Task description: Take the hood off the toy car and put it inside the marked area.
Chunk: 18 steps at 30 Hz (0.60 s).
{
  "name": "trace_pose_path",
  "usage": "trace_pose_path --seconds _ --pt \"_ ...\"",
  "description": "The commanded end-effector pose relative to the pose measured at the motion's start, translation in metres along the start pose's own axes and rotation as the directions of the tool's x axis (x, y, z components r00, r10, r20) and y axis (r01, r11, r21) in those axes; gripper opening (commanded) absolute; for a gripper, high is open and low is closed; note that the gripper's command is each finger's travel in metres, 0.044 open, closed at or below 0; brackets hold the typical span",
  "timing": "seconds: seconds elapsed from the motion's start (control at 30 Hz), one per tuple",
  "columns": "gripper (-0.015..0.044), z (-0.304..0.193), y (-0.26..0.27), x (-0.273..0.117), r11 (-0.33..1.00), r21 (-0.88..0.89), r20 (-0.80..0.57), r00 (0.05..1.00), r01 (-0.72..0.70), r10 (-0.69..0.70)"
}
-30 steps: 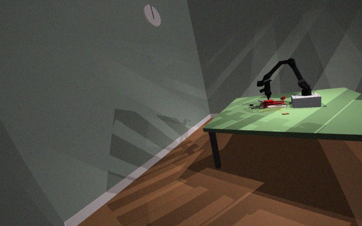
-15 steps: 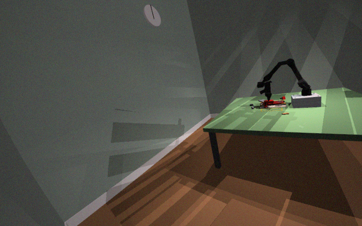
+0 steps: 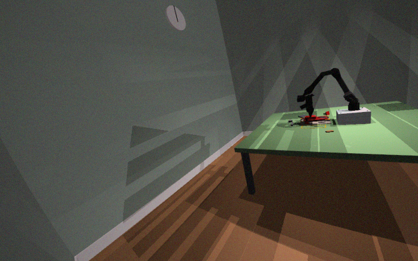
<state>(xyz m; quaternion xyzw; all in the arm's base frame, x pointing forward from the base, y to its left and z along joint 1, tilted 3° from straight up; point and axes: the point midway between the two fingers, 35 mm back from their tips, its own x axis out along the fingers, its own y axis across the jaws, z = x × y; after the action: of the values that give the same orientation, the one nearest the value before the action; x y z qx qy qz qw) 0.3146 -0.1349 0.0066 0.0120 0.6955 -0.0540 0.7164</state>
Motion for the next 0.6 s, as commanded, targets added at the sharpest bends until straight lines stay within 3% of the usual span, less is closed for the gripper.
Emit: trace_pose_path --seconds 0.0,0.57 --pt "0.044 -0.0008 0.0009 0.004 1.0 -0.006 -0.006 1.0 -0.005 0.005" --pt "0.044 -0.0009 0.0009 0.0124 1.0 -0.006 -0.006 1.0 -0.005 0.005"
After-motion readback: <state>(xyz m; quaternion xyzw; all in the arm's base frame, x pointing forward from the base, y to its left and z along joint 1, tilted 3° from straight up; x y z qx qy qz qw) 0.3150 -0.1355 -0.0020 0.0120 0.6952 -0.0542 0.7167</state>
